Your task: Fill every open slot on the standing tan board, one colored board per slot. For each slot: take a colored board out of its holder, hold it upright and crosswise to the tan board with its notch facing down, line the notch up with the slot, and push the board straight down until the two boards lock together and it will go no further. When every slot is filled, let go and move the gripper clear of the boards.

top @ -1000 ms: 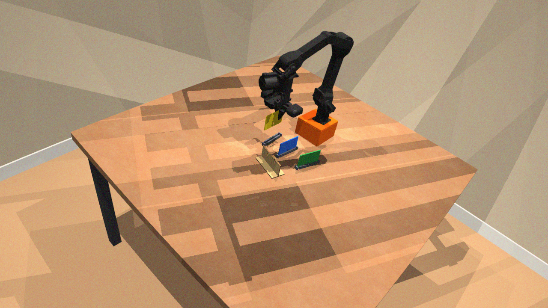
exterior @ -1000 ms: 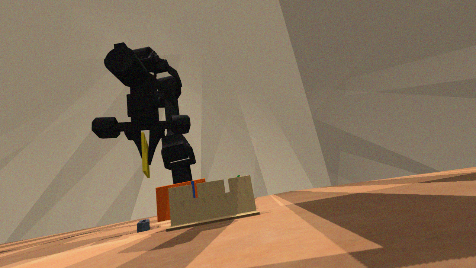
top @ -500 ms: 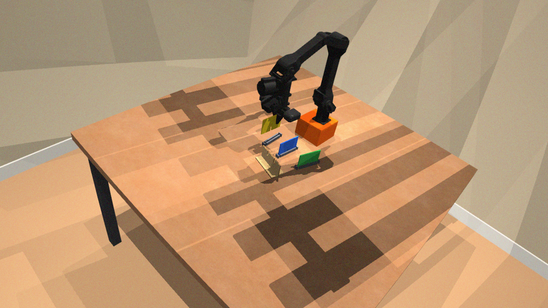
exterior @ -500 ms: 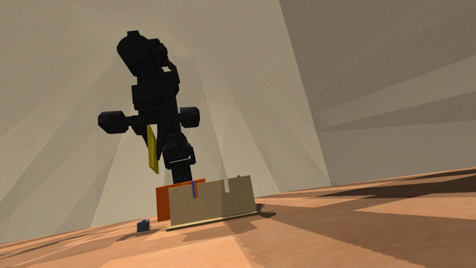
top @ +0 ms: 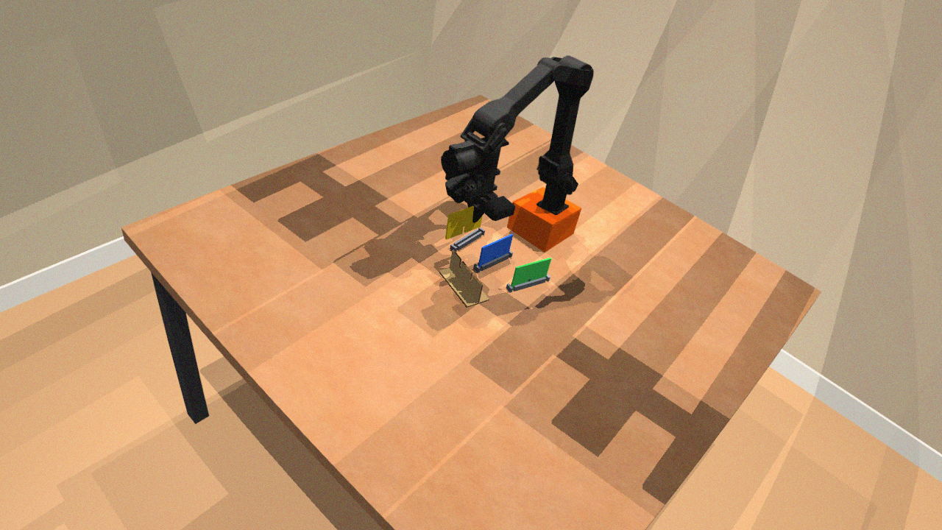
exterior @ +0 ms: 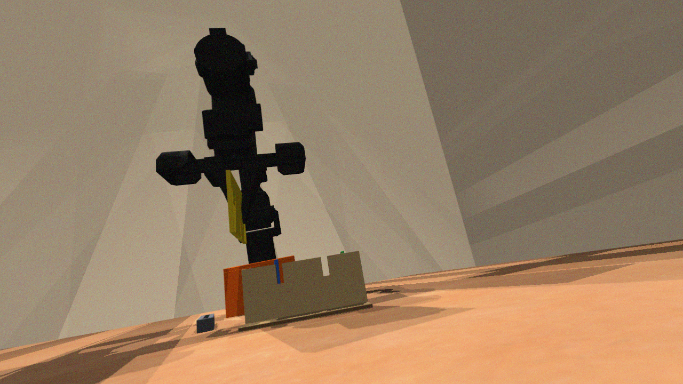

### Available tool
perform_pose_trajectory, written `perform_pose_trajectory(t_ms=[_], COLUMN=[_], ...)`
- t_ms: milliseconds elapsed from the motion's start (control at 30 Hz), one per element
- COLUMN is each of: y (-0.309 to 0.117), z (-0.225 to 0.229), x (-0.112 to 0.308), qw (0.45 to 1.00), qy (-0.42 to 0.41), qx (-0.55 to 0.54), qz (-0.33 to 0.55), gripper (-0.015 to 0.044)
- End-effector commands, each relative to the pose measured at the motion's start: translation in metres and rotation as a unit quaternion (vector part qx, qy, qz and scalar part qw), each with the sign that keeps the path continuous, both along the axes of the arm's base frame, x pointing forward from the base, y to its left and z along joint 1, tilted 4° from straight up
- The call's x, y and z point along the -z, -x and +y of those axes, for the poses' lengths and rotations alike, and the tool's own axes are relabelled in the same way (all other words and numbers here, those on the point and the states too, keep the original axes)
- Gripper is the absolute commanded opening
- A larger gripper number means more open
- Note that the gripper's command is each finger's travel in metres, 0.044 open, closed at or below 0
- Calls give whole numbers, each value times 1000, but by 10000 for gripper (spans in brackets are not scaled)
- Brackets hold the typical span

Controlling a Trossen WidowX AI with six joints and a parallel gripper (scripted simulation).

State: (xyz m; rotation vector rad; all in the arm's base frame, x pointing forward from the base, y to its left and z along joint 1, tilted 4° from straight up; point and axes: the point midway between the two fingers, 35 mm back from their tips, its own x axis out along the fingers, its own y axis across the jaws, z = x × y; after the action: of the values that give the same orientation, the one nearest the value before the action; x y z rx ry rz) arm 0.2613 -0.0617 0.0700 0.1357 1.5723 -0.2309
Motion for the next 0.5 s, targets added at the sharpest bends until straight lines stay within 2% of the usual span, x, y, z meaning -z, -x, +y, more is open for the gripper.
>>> perform_pose_trajectory(t_ms=[0,467], y=[-11,-35], z=[7,32], x=[0,4], qw=[1000,999], qy=[-1,-1], qx=[11,43], qz=[-3,-4], gripper=[0,0])
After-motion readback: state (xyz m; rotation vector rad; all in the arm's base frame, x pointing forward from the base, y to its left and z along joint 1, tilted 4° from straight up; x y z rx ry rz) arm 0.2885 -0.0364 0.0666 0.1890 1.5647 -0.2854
